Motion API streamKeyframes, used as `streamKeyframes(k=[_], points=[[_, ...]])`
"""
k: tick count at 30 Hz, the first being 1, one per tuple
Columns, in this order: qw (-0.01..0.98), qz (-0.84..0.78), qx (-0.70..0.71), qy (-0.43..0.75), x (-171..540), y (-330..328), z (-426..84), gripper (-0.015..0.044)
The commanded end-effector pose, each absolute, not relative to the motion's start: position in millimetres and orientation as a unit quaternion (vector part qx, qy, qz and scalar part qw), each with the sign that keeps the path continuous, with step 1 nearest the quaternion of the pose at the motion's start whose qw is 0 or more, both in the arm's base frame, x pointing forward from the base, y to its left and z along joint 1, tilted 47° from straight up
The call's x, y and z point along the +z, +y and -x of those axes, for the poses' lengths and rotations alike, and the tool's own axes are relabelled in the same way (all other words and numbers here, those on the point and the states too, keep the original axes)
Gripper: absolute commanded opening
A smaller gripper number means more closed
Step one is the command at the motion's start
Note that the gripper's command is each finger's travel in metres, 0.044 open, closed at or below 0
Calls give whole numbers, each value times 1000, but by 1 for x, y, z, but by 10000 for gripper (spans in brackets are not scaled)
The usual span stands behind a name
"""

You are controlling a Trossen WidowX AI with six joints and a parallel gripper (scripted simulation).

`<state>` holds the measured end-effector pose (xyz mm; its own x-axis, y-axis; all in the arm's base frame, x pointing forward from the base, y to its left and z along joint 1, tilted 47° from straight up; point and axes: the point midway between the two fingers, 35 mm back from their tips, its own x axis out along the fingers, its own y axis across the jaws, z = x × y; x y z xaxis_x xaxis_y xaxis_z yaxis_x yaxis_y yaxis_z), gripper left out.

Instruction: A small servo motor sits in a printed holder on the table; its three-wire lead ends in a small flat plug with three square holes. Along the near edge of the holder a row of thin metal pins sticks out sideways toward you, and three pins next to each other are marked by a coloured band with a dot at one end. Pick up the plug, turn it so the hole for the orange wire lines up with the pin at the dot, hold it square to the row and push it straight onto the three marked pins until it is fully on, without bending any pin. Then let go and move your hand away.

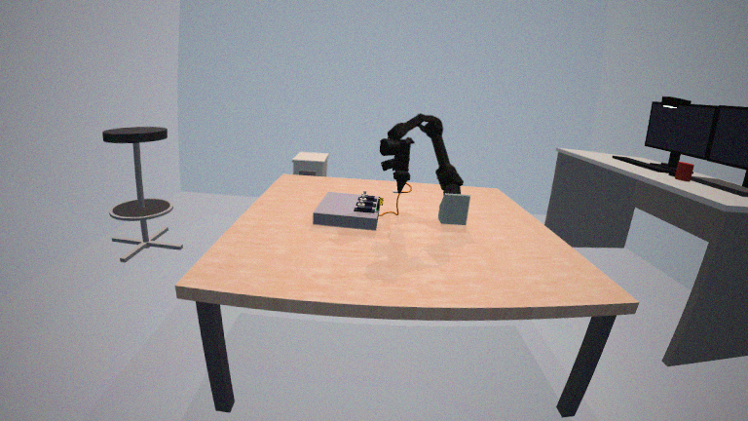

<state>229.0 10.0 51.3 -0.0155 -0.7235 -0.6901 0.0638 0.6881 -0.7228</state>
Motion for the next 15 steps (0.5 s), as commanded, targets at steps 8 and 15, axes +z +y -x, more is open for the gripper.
streamKeyframes(k=[8,15], points=[[659,239,-318,638,25,-17,-224,0],[659,239,-318,638,26,-18,-234,0]])
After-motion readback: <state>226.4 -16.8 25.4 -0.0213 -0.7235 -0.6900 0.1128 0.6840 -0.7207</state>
